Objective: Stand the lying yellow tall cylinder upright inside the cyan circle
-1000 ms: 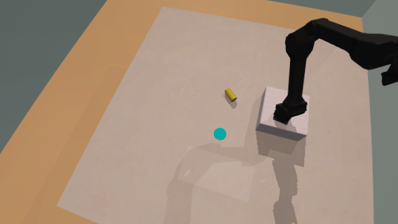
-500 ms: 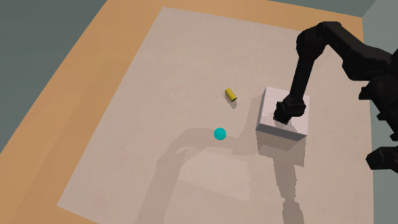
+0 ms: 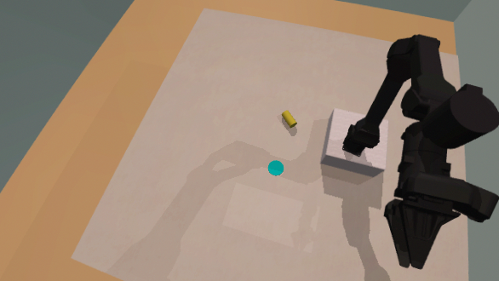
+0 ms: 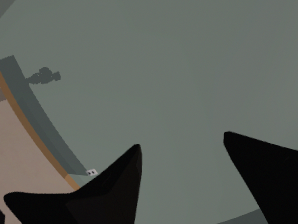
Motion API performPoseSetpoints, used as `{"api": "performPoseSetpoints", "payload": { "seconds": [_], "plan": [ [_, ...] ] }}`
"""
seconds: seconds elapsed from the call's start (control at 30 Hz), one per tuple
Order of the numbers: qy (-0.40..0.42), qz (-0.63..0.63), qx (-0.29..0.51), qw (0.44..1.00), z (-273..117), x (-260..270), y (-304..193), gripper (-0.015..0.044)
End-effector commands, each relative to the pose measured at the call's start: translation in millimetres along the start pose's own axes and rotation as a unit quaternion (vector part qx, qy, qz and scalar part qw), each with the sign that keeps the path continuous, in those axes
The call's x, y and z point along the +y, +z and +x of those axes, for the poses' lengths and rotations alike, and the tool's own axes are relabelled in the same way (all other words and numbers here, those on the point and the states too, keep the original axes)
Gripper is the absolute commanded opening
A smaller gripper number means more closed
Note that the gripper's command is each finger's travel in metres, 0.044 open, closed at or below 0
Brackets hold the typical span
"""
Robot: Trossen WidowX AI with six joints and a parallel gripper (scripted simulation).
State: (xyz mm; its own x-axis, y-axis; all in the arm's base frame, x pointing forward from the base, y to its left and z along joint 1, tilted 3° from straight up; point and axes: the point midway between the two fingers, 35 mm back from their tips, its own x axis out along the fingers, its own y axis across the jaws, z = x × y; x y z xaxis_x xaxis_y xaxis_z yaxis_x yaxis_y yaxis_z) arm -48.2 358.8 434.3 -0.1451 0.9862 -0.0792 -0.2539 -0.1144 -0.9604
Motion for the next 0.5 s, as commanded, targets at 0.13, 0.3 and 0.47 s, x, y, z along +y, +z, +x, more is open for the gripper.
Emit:
{"api": "performPoseSetpoints", "payload": {
  "seconds": [0.13,0.3,0.47],
  "plan": [
    [0.037,0.101,0.115,0.988,9.7,24.7,-79.1,0.0309],
    [0.048,0.172,0.189,0.966,5.0,39.7,-130.8,0.0309],
    [0.05,0.244,0.263,0.932,-7.4,55.6,-181.0,0.0309]
  ]
}}
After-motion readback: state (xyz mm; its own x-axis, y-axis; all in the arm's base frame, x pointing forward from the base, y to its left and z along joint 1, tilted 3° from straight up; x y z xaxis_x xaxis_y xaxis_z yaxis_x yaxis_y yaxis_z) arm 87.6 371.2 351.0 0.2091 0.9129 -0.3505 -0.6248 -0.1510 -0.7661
